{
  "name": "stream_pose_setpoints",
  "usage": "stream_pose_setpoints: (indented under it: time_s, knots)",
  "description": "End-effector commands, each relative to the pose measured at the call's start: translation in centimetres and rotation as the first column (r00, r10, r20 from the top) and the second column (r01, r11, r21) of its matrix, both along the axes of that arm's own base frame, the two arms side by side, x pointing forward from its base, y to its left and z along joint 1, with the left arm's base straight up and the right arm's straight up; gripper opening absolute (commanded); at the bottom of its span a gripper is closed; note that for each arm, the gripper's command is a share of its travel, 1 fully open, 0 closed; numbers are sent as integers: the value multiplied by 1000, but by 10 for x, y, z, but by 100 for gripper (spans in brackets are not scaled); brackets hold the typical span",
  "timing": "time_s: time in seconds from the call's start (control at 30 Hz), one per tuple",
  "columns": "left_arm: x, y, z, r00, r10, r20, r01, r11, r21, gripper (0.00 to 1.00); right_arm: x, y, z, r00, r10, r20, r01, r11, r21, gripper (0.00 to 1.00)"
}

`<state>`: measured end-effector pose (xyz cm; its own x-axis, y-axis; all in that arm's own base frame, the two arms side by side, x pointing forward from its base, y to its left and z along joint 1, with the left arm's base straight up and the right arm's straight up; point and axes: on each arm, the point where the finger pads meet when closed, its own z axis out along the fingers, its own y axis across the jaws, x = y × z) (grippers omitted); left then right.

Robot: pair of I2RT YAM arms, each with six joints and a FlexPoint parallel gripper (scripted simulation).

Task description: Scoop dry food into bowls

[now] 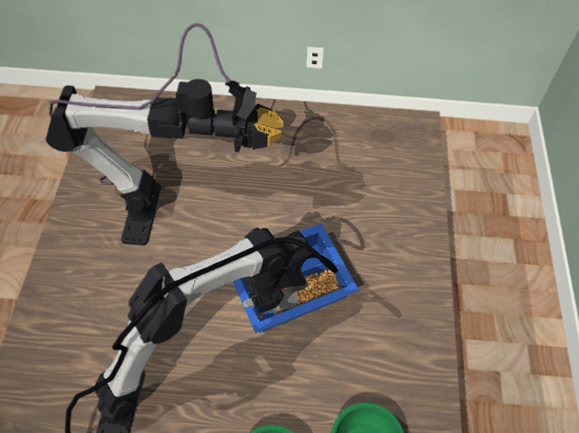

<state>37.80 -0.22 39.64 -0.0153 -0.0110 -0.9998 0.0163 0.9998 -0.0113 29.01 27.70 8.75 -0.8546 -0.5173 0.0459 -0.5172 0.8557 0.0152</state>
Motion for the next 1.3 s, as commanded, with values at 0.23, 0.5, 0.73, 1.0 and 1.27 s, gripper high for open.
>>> stream_pose_setpoints:
  time_s: [0.23,0.5,0.73,1.0,1.27]
  knots:
    - [22,-12,-66,975,-139,-174,122,987,-108,28,4,0,7,1000,-4,8,4,1000,11,0]
    - [30,-20,-131,905,-257,-338,174,951,-257,28,4,0,7,1000,-4,8,4,1000,11,0]
    - [30,-25,-167,845,-338,-414,184,912,-367,28,4,0,7,1000,-4,8,4,1000,11,0]
    - [20,-36,-224,719,-481,-501,150,812,-565,28,4,0,7,1000,-4,8,4,1000,11,0]
    - [2,-43,-268,589,-621,-516,46,664,-747,28,4,0,7,1000,-4,8,4,1000,11,0]
